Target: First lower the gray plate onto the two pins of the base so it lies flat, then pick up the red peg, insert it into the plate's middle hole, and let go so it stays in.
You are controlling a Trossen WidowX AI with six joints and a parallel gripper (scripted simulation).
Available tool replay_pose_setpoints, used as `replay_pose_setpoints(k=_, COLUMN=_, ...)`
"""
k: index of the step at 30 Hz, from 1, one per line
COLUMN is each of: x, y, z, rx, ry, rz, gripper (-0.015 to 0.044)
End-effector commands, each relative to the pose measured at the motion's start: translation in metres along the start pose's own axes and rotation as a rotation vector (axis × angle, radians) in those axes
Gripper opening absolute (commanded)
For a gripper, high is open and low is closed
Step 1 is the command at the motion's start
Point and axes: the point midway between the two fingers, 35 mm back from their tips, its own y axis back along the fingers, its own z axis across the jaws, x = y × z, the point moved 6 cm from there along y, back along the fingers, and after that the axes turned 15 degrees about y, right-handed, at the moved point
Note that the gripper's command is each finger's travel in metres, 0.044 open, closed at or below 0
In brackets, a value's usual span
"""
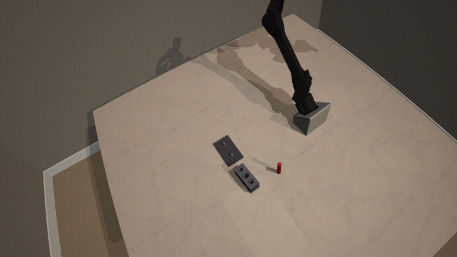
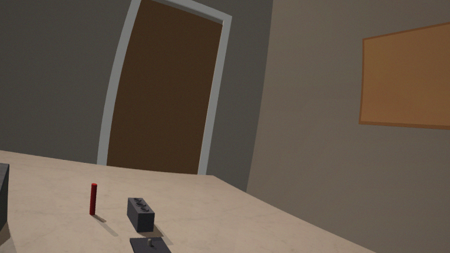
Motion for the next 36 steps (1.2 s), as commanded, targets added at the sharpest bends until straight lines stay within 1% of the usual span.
replay_pose_setpoints(k=1, x=0.0, y=0.0, z=0.0, rx=0.0, ry=0.0, rz=0.0, gripper=0.0426)
replay_pose_setpoints(k=2, x=-0.001, y=0.0, z=0.001, rx=-0.001, ry=0.0, rz=-0.004, gripper=0.044)
replay_pose_setpoints(k=5, x=-0.018, y=-0.007, z=0.008, rx=-0.007, ry=0.001, rz=-0.063, gripper=0.044)
replay_pose_setpoints(k=9, x=-0.069, y=-0.019, z=0.028, rx=-0.016, ry=-0.001, rz=-0.228, gripper=0.044)
replay_pose_setpoints(k=12, x=-0.098, y=-0.023, z=0.038, rx=-0.016, ry=-0.012, rz=-0.316, gripper=0.044)
replay_pose_setpoints(k=16, x=-0.157, y=-0.028, z=0.059, rx=-0.014, ry=-0.061, rz=-0.497, gripper=0.044)
replay_pose_setpoints(k=20, x=-0.218, y=-0.023, z=0.074, rx=0.002, ry=-0.12, rz=-0.673, gripper=0.044)
replay_pose_setpoints(k=24, x=-0.281, y=-0.01, z=0.084, rx=0.037, ry=-0.191, rz=-0.849, gripper=0.044)
replay_pose_setpoints(k=28, x=-0.342, y=0.011, z=0.088, rx=0.09, ry=-0.272, rz=-1.016, gripper=0.044)
replay_pose_setpoints(k=36, x=-0.456, y=0.077, z=0.072, rx=0.249, ry=-0.469, rz=-1.308, gripper=0.044)
